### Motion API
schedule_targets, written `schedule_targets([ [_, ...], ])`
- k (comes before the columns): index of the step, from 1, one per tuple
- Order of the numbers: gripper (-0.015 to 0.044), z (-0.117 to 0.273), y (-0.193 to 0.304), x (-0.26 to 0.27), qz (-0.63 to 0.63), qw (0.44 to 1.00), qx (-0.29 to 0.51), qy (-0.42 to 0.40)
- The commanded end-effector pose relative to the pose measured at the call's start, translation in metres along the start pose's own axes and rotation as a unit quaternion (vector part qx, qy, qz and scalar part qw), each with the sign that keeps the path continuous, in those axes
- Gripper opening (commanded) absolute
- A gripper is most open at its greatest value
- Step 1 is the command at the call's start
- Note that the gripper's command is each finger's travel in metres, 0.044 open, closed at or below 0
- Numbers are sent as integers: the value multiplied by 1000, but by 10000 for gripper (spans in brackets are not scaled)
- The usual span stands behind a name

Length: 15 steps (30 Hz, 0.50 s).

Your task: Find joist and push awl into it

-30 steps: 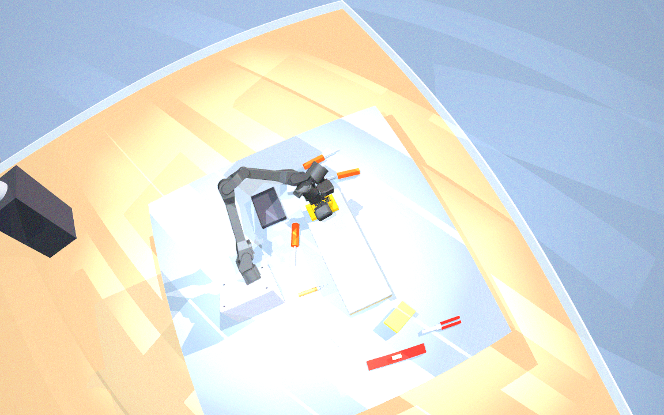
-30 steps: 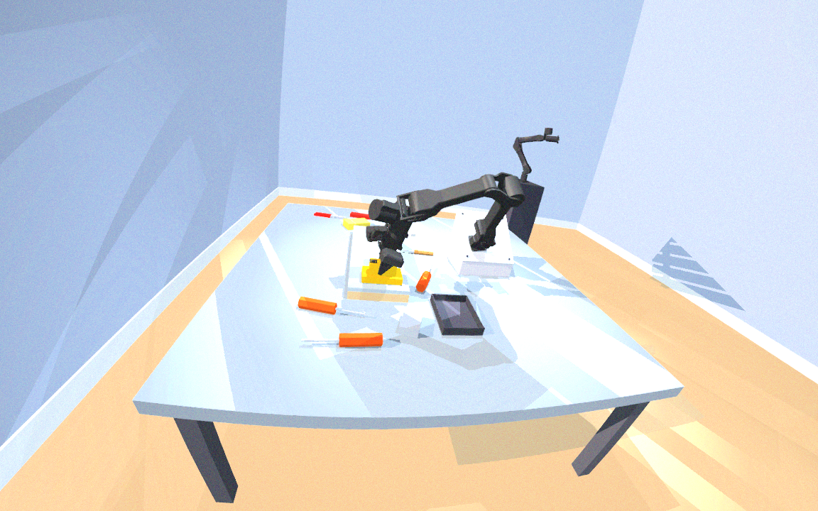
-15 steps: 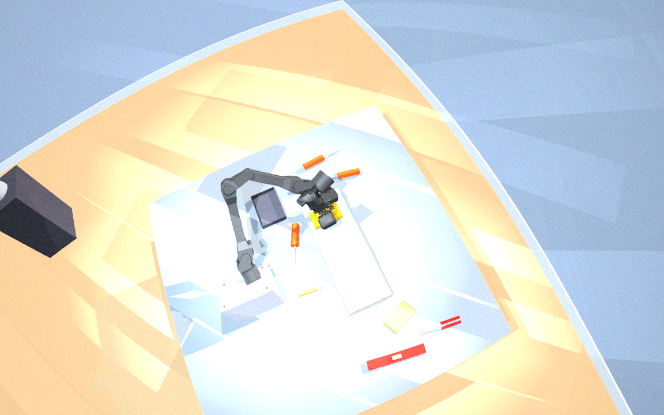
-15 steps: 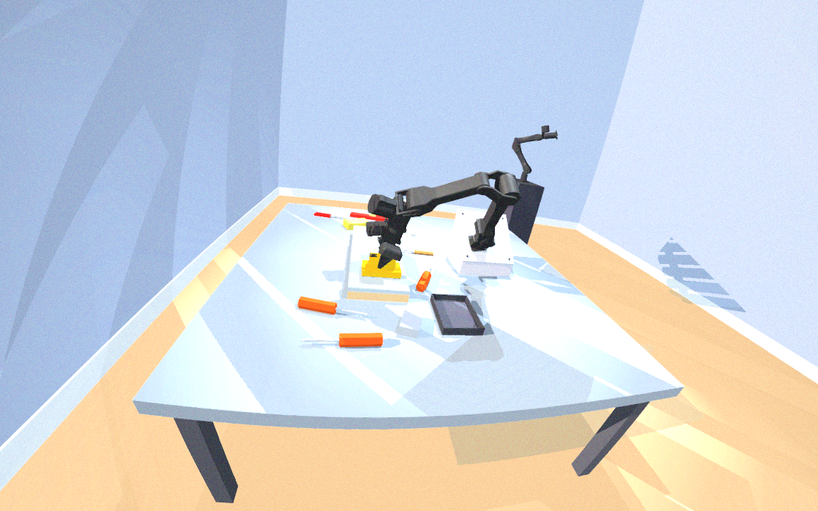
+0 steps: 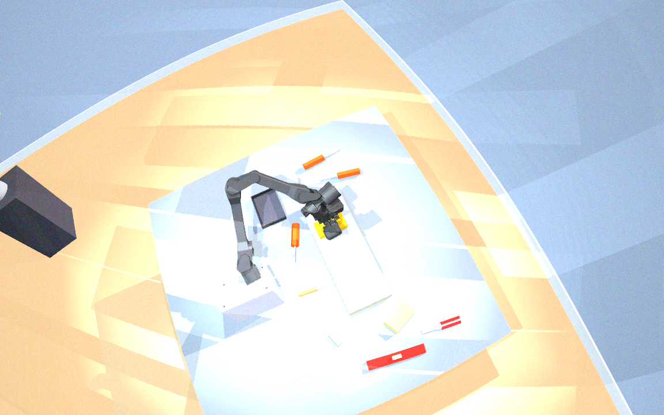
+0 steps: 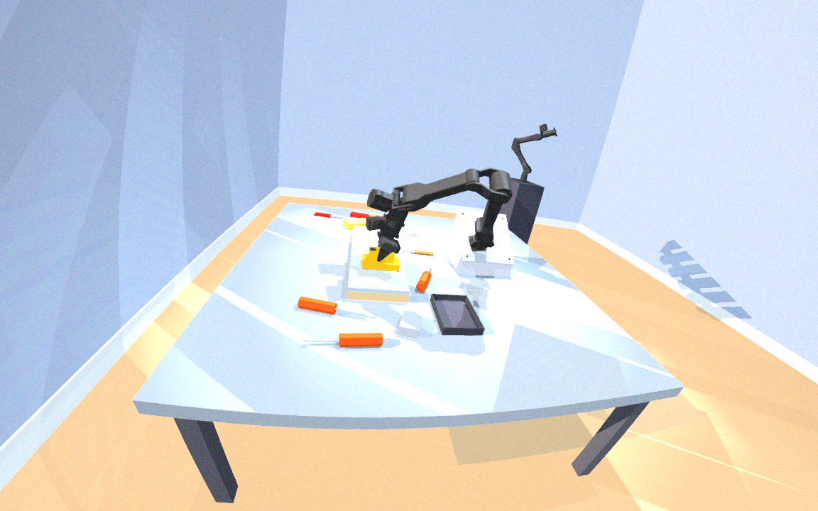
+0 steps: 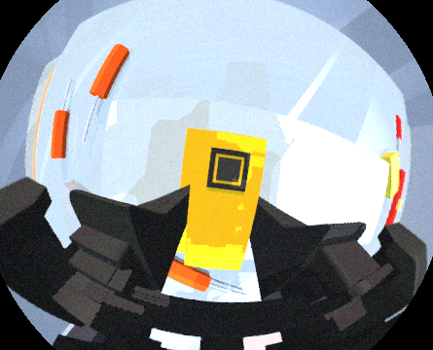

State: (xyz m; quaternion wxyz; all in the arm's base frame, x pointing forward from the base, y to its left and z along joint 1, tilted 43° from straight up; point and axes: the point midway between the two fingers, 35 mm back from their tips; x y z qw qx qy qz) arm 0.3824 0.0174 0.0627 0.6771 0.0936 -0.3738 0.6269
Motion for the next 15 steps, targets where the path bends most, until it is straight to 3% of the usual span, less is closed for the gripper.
schedule_targets([
  [1,0,0,4,-15,-2,1000,0,1],
  [15,0,0,14,-60,-1,1000,1,2],
])
Point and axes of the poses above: the point midway between the two fingers, 35 mm back from their tips, its own z axis back along the fingers, its own x axis across the jaws, y = z × x, and after that the axes turned 12 degrees about z, right-handed
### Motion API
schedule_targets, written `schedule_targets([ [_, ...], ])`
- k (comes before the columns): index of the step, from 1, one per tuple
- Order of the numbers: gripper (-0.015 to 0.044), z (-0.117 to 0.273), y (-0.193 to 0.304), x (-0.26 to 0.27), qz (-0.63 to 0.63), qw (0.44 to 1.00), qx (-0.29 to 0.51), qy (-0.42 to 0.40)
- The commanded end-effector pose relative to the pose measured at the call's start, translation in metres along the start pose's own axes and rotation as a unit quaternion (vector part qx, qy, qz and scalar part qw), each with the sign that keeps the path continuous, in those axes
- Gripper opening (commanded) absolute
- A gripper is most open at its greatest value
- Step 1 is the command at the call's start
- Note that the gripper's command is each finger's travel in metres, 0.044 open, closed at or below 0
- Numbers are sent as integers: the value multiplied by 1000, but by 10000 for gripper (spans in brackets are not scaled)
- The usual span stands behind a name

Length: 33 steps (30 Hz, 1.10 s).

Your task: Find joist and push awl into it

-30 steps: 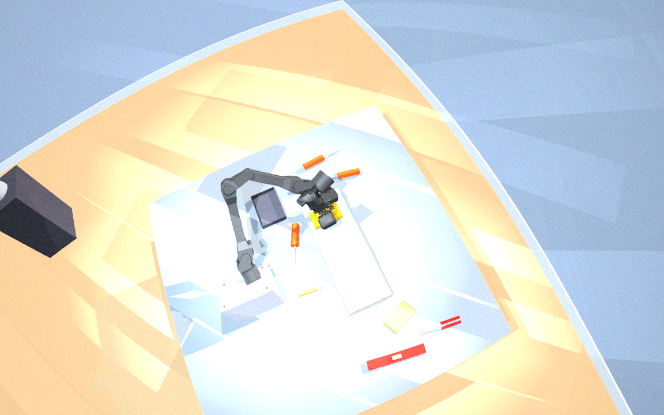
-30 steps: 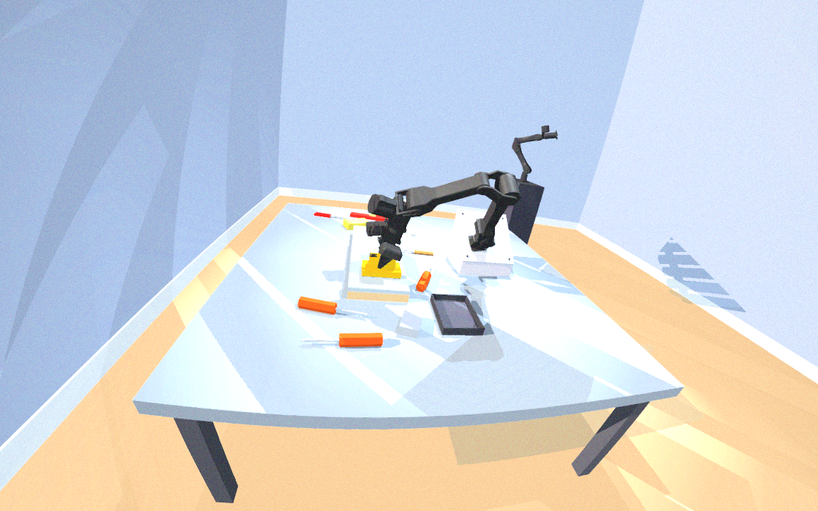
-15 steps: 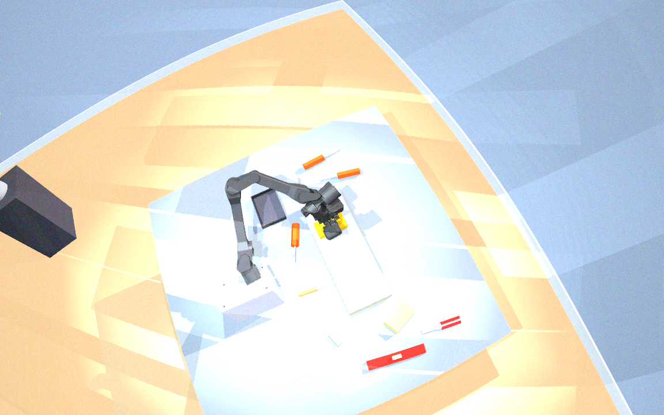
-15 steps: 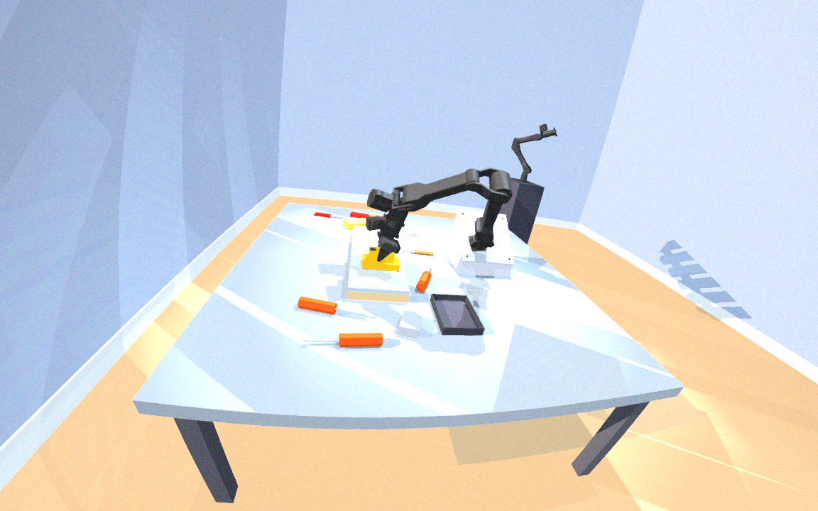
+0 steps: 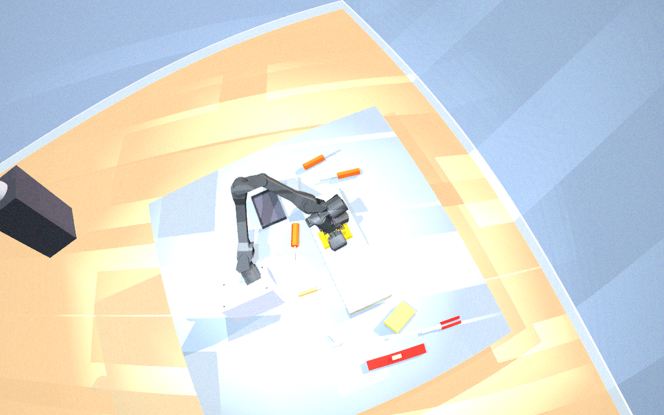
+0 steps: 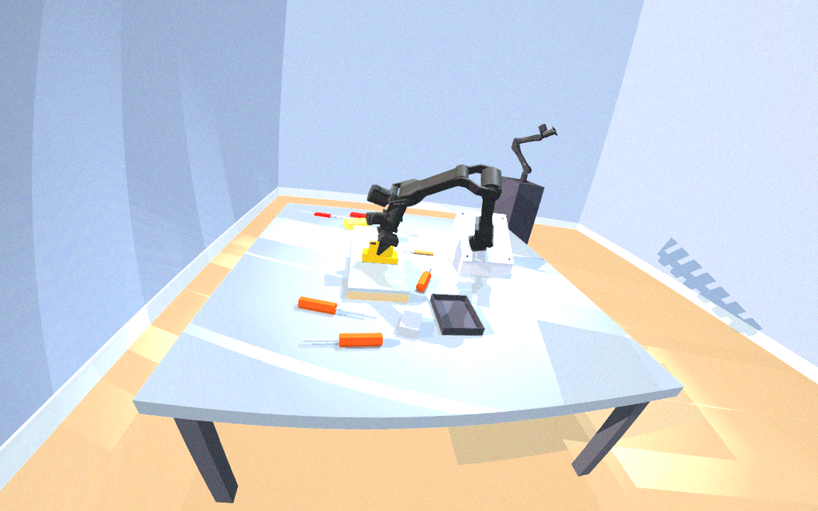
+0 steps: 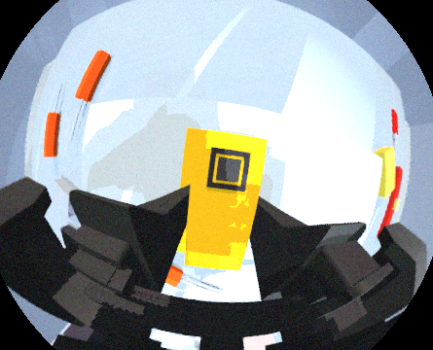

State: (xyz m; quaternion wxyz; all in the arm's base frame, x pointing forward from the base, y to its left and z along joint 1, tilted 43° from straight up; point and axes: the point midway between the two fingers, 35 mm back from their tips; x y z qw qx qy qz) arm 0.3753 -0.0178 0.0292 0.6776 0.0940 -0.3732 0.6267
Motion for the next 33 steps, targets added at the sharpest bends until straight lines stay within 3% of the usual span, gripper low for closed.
schedule_targets([
  [1,0,0,3,-15,-1,1000,0,2],
  [33,0,1,25,-117,1,1000,0,5],
])
Point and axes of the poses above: the point midway between the two fingers, 35 mm back from their tips, its own z axis back along the fingers, its own x axis across the jaws, y = z × x, and after that the axes turned 12 degrees about z, right-handed
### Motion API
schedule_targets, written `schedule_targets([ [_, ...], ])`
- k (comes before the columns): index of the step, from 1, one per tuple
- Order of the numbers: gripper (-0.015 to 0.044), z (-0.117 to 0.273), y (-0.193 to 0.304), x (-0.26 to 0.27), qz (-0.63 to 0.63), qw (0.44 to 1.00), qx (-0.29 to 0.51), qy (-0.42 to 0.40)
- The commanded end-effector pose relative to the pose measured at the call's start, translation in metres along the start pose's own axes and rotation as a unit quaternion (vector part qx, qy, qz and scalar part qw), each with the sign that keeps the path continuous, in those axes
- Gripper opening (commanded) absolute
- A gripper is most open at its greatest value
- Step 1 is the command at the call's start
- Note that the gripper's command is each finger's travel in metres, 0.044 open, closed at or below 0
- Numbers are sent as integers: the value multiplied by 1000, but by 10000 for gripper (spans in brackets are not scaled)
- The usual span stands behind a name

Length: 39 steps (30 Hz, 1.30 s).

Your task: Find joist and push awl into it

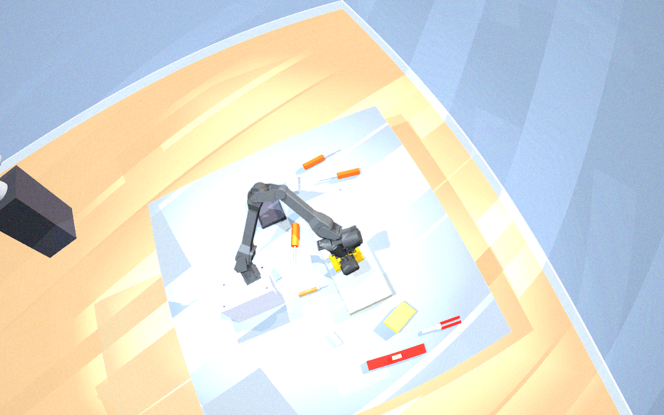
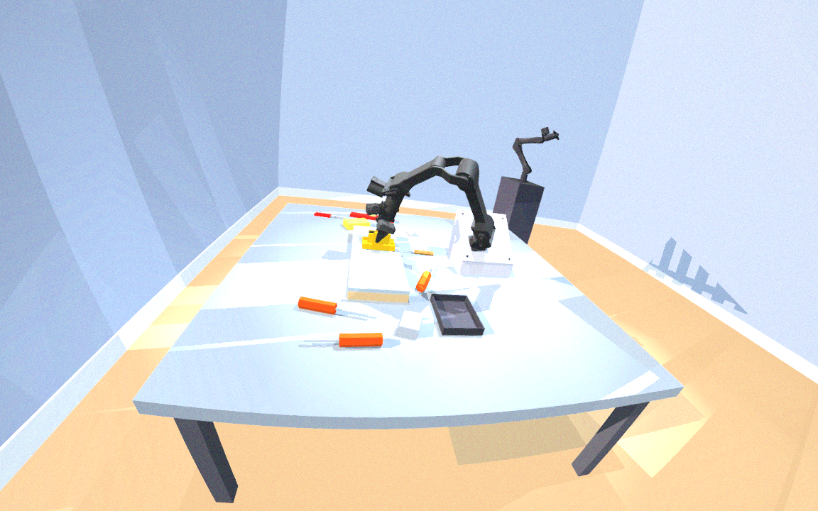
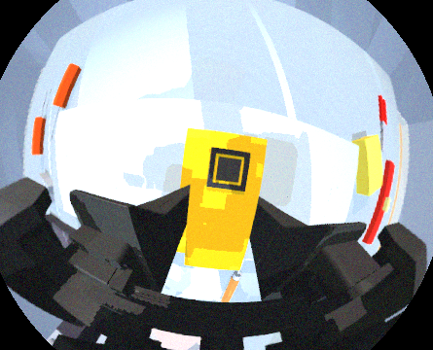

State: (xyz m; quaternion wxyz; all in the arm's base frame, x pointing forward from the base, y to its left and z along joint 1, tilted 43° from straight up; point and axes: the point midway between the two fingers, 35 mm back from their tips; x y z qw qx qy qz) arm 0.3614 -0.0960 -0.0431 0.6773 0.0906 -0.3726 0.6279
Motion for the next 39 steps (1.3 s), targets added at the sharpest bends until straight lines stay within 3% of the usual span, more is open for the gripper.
schedule_targets([
  [1,0,0,4,-15,-1,1000,2,3],
  [39,0,4,30,-136,1,1000,2,7],
])
Point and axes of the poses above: the point midway between the two fingers, 35 mm back from their tips, its own z axis back along the fingers, its own x axis across the jaws, y = z × x, and after that the axes turned 12 degrees about z, right-handed
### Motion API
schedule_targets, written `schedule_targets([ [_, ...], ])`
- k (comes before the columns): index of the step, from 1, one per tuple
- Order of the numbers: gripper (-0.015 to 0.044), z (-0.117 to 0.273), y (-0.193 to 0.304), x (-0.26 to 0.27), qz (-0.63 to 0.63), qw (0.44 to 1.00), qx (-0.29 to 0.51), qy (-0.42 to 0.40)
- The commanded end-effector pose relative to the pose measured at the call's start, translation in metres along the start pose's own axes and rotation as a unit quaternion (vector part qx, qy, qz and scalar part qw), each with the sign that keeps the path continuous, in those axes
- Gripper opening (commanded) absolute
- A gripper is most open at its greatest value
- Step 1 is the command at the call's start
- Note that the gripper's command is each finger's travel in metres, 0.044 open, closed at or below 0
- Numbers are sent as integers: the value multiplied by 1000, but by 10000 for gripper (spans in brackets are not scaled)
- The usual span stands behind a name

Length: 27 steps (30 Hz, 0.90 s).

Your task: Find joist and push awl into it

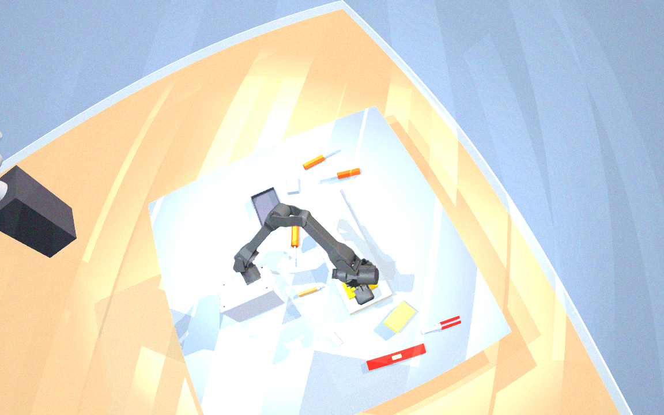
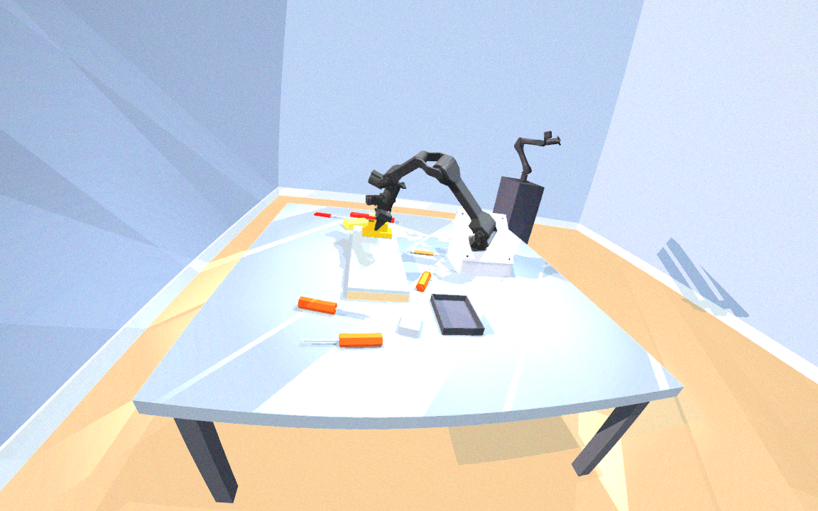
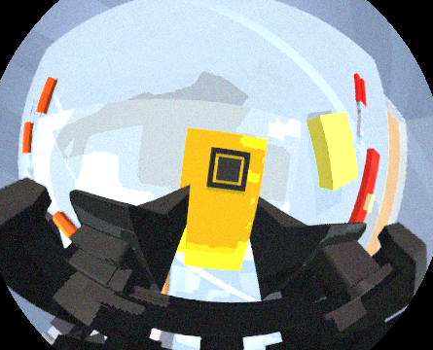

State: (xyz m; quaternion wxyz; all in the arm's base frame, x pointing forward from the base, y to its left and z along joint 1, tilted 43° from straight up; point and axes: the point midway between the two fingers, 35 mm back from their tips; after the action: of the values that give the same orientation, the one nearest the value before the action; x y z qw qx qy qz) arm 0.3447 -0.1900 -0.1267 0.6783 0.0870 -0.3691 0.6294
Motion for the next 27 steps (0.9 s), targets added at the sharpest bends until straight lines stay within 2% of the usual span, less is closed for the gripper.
schedule_targets([
  [1,0,1,4,-15,-1,1000,1,2],
  [17,0,3,4,-21,-1,1000,0,2],
  [27,0,47,-10,-29,-1,1000,1,4],
])
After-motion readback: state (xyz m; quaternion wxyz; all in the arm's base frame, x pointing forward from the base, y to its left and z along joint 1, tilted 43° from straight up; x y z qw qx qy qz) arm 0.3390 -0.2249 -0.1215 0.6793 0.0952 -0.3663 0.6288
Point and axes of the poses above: the point midway between the two fingers, 35 mm back from their tips, its own z axis back along the fingers, its own x axis across the jaws, y = z × x, and after that the axes turned 12 degrees about z, right-handed
